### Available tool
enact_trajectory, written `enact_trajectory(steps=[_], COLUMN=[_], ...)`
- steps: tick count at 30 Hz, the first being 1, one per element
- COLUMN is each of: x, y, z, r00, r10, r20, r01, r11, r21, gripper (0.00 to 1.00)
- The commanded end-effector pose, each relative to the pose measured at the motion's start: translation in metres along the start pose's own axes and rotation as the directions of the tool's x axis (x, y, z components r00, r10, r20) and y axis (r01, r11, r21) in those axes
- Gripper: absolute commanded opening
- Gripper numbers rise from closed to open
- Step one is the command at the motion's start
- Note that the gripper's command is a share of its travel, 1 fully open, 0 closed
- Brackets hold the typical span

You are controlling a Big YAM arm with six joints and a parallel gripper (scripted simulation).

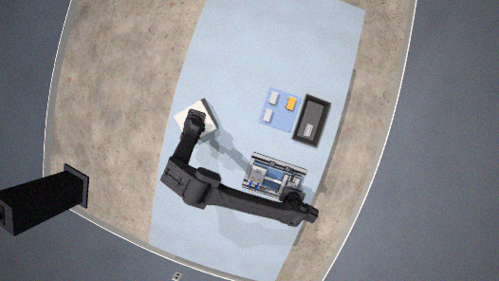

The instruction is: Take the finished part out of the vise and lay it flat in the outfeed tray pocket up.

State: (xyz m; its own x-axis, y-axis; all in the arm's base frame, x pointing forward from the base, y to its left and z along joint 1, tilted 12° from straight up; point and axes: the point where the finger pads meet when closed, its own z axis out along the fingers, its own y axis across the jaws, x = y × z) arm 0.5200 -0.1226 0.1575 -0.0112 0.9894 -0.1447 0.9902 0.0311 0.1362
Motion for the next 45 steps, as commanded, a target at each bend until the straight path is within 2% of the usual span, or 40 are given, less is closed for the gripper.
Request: enact_trajectory(steps=[1,11,13,15,16,18,23,30,32,39,45], x=[-0.004,0.004,0.014,0.014,0.020,0.034,0.088,0.197,0.197,0.309,0.374], y=[0.023,0.026,0.029,0.029,0.031,0.035,0.048,0.059,0.059,0.048,0.031], z=[-0.051,-0.051,-0.035,-0.035,-0.028,-0.027,-0.026,-0.025,-0.025,-0.026,-0.027], r00=[1.000,1.000,1.000,1.000,1.000,1.000,1.000,1.000,1.000,1.000,1.000], r10=[0.016,0.013,0.009,0.009,0.007,0.007,0.006,0.003,0.003,0.000,-0.002], r20=[0.020,0.020,0.014,0.014,0.011,0.008,0.000,-0.010,-0.010,-0.014,-0.015], r01=[-0.014,-0.011,-0.008,-0.008,-0.006,-0.006,-0.006,-0.004,-0.004,0.000,0.002], r11=[0.995,0.995,0.998,0.998,0.998,0.998,0.999,0.999,0.999,0.999,0.999], r21=[-0.100,-0.100,-0.070,-0.070,-0.057,-0.056,-0.053,-0.049,-0.049,-0.050,-0.053], gripper=[0.00,0.00,0.00,0.00,0.00,0.00,0.00,0.00,0.00,0.00,0.00])
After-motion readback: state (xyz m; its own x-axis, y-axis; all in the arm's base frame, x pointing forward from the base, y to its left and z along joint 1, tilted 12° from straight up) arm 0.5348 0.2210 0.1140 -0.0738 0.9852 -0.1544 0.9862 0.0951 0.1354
